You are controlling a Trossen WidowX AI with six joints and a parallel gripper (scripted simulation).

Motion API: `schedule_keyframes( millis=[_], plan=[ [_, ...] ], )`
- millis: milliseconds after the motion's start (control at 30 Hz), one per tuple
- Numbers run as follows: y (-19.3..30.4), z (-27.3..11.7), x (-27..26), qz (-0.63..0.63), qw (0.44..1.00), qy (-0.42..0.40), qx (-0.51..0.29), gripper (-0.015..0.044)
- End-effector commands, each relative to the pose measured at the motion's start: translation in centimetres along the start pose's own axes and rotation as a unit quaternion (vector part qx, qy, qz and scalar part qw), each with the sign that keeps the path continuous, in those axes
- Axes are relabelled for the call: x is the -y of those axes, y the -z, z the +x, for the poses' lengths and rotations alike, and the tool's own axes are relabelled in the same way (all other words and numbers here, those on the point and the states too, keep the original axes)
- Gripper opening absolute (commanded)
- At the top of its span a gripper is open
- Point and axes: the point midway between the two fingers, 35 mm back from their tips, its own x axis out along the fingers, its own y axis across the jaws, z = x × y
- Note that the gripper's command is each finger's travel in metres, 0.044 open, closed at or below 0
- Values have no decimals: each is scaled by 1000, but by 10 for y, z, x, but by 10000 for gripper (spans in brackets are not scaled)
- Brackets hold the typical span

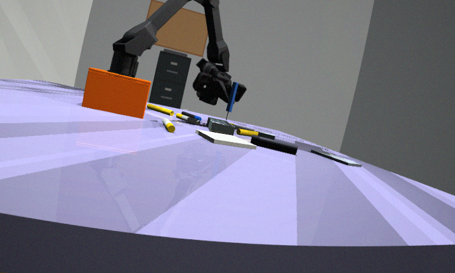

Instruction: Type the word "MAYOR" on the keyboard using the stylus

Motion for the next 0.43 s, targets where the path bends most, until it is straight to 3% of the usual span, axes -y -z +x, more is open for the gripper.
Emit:
schedule_keyframes(
  millis=[0,400],
  plan=[
    [14,-8,3,10,1000,4,3,81],
    [10,-6,2,6,1000,3,1,81]
  ],
)
